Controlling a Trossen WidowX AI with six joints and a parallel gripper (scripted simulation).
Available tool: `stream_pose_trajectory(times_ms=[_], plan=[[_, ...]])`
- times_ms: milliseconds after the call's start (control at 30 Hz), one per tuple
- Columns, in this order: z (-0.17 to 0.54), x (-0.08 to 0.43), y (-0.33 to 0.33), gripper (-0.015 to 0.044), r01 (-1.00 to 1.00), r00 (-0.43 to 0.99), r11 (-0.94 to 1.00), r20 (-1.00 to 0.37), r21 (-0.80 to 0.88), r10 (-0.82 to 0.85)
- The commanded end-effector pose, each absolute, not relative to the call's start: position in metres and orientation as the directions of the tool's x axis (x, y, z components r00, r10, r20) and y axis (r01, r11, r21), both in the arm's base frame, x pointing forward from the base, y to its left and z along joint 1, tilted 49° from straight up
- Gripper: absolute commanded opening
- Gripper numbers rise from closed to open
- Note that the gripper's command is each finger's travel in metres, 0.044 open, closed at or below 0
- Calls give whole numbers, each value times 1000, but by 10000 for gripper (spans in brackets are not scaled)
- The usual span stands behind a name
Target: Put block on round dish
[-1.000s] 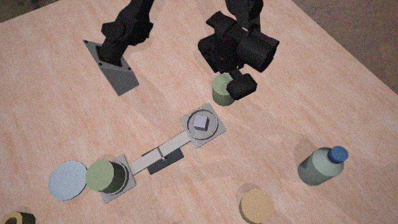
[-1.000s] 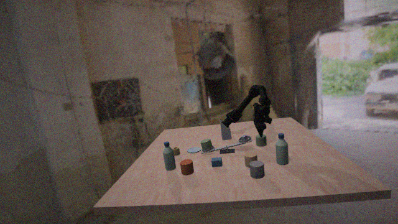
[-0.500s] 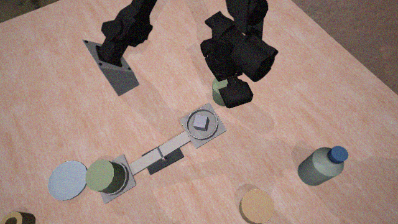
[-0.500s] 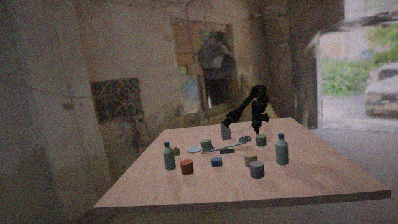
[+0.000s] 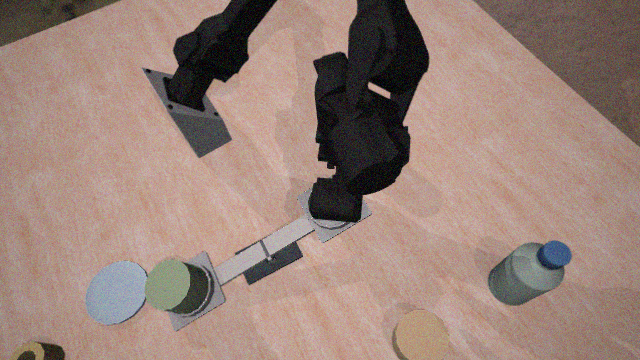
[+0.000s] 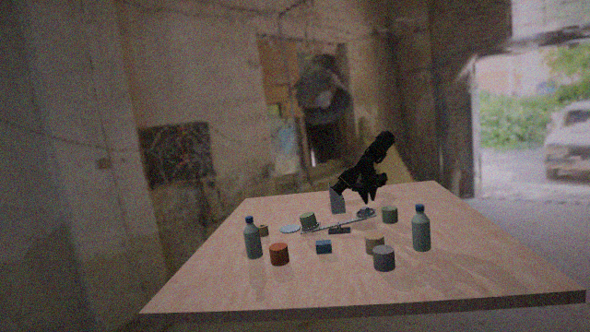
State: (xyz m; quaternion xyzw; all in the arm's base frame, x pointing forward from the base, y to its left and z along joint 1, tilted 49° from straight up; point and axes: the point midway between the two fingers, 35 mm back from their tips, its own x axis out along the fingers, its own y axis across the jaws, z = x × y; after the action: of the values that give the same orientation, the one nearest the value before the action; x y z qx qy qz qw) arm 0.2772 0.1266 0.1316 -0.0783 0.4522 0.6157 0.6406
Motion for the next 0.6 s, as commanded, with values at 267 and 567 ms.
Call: stream_pose_trajectory(times_ms=[267, 567], plan=[[115, 287, 108, 260, -780, -184, 303, -664, 547, 725], [106, 284, 118, 260, -780, -184, 303, -663, 547, 725]])
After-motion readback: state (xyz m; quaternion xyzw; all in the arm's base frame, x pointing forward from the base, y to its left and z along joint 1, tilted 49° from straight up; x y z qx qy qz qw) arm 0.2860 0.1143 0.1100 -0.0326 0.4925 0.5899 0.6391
